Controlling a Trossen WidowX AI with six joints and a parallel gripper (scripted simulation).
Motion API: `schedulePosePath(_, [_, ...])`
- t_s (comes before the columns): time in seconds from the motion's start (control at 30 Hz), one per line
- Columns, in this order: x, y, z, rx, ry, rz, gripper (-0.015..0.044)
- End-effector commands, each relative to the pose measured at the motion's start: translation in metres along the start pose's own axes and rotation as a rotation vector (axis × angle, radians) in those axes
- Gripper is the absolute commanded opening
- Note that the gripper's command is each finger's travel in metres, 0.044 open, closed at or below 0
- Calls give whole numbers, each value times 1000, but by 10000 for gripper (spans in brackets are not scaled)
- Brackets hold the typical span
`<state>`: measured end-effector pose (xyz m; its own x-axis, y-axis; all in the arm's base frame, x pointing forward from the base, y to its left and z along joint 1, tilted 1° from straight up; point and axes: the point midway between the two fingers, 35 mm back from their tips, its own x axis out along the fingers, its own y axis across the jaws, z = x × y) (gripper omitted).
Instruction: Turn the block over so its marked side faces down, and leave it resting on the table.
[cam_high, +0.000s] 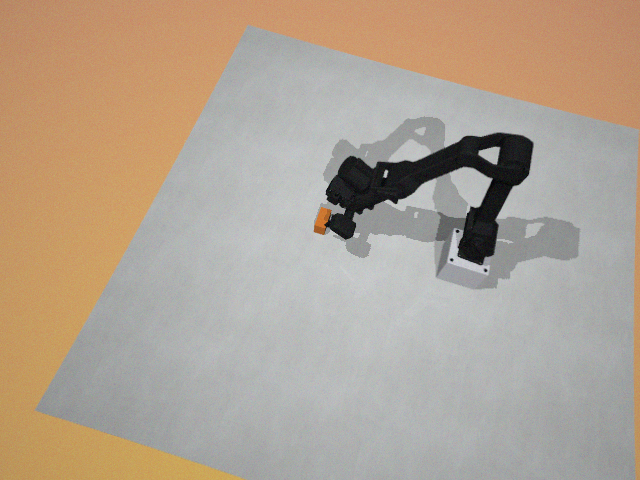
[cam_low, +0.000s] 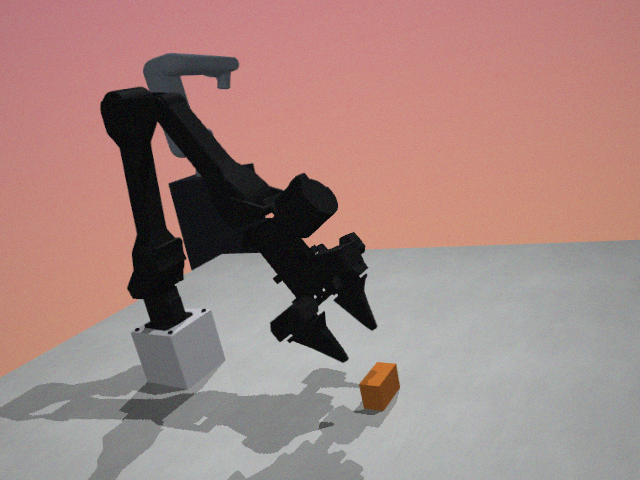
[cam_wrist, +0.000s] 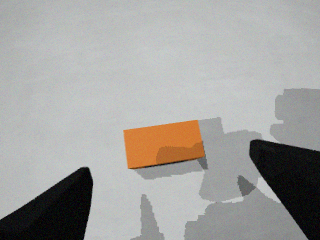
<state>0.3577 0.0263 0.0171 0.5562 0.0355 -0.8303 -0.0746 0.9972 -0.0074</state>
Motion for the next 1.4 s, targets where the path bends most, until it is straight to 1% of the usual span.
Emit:
schedulePosePath(0.0, [0, 0, 5, 1, 52, 1, 440])
schedulePosePath(0.27, [6, 0, 31, 1, 316, 1, 440])
schedulePosePath(0.53, [-5, 0, 47, 1, 559, 2, 440])
schedulePosePath(0.7, [-5, 0, 47, 1, 565, 2, 440])
schedulePosePath(0.73, [-2, 0, 46, 1, 565, 2, 440])
schedulePosePath(0.83, [22, 0, 30, 1, 565, 2, 440])
schedulePosePath(1.37, [45, 0, 16, 2, 565, 1, 440])
